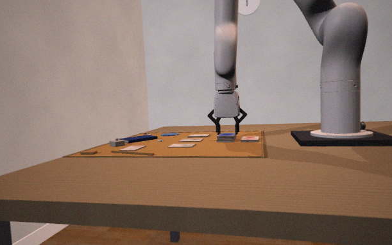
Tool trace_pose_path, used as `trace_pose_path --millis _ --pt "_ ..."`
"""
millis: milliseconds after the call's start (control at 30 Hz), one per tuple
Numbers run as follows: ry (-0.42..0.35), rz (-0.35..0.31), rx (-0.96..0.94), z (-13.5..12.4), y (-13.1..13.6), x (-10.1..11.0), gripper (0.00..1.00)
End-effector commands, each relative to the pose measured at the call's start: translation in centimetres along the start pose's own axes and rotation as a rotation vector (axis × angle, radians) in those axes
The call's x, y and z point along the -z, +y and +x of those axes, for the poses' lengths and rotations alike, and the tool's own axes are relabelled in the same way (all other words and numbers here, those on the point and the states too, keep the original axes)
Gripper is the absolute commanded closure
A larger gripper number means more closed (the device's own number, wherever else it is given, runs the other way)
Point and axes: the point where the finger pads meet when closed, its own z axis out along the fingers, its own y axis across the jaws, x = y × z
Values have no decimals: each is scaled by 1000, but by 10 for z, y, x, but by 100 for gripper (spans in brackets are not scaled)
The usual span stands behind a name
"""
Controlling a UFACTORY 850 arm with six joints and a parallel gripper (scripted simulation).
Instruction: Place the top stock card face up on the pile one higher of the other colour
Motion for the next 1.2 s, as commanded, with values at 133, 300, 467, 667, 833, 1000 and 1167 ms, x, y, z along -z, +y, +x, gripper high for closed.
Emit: trace_pose_path --millis 133,300,467,667,833,1000,1167 --pt "0 -1 0 0 1 0 37" --pt "0 -1 0 0 1 1 37" --pt "0 -1 0 0 1 4 37" --pt "0 -1 0 0 1 9 37" --pt "0 -1 0 0 1 18 37" --pt "0 -1 0 0 1 33 37" --pt "0 -1 0 0 1 50 37"
